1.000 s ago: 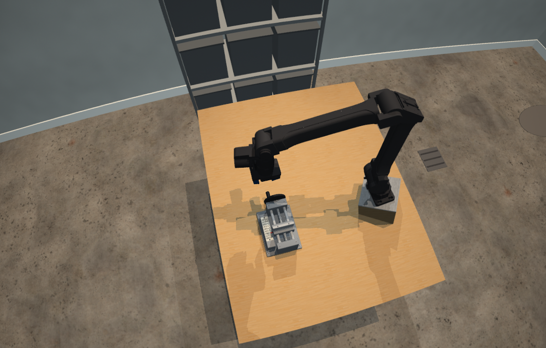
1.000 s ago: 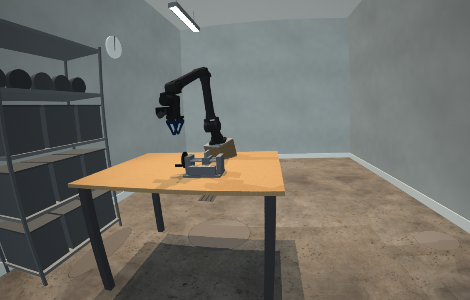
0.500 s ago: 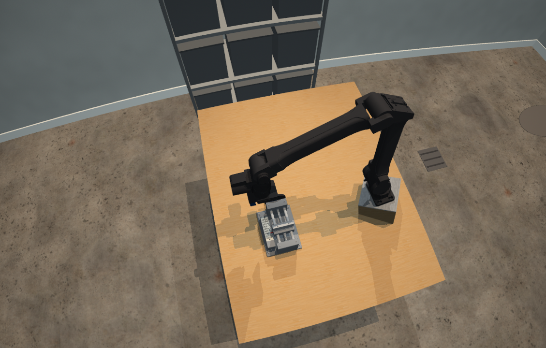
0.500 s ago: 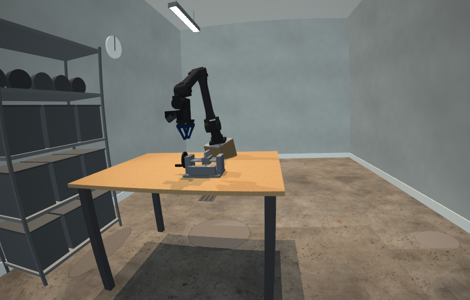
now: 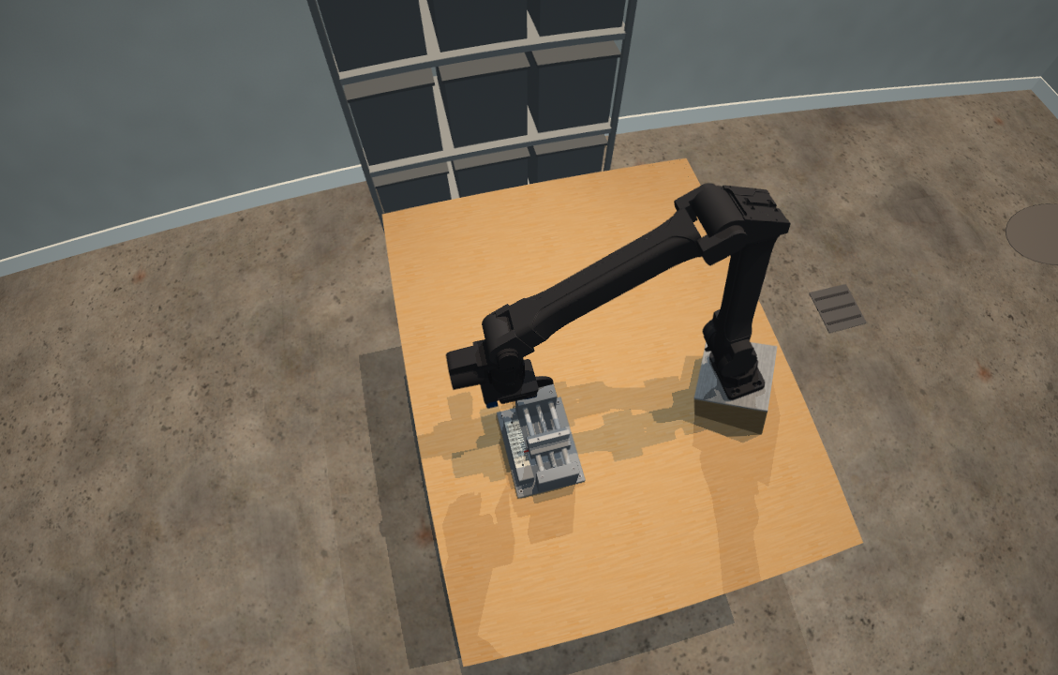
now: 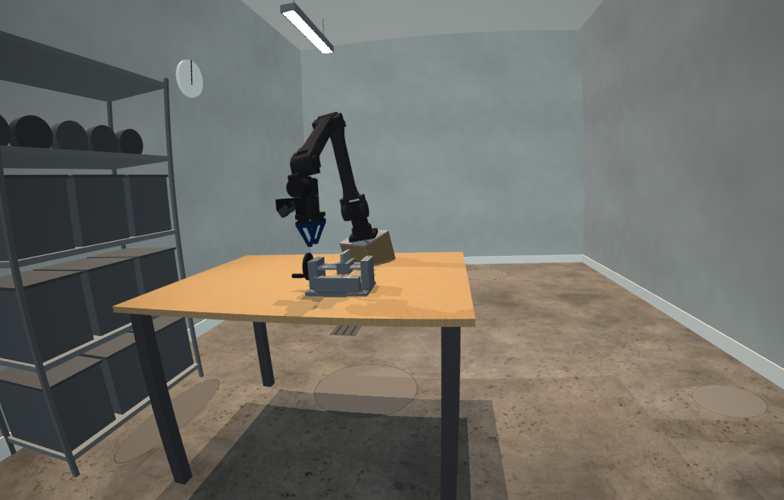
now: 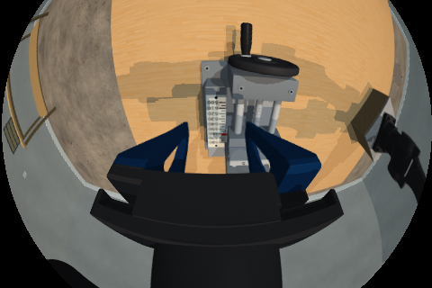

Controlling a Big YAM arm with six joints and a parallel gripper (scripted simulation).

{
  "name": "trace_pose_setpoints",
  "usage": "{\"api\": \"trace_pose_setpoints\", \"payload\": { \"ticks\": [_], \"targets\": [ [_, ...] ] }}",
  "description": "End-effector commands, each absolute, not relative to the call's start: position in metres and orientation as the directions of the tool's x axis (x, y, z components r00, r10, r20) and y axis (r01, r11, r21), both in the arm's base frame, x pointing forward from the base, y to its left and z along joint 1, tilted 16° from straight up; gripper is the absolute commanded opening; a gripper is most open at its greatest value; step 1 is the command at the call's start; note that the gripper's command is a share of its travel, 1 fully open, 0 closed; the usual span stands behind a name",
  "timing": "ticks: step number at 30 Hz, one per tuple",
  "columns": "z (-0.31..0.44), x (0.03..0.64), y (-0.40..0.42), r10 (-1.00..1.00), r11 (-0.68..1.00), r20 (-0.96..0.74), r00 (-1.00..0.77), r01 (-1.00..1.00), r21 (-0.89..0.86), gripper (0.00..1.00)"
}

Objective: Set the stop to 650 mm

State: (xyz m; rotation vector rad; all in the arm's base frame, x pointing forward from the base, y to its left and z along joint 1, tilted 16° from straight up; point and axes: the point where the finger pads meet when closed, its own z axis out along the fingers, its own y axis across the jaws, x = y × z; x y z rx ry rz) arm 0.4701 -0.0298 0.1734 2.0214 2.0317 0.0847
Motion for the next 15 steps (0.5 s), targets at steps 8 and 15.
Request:
{"api": "trace_pose_setpoints", "payload": {
  "ticks": [8, 15],
  "targets": [
    [0.1868, 0.4859, -0.0345, 0.988, 0.022, -0.153, 0.021, 0.962, 0.273, 0.53],
    [0.1868, 0.4859, -0.0345, 0.988, 0.022, -0.153, 0.021, 0.962, 0.273, 0.53]
  ]
}}
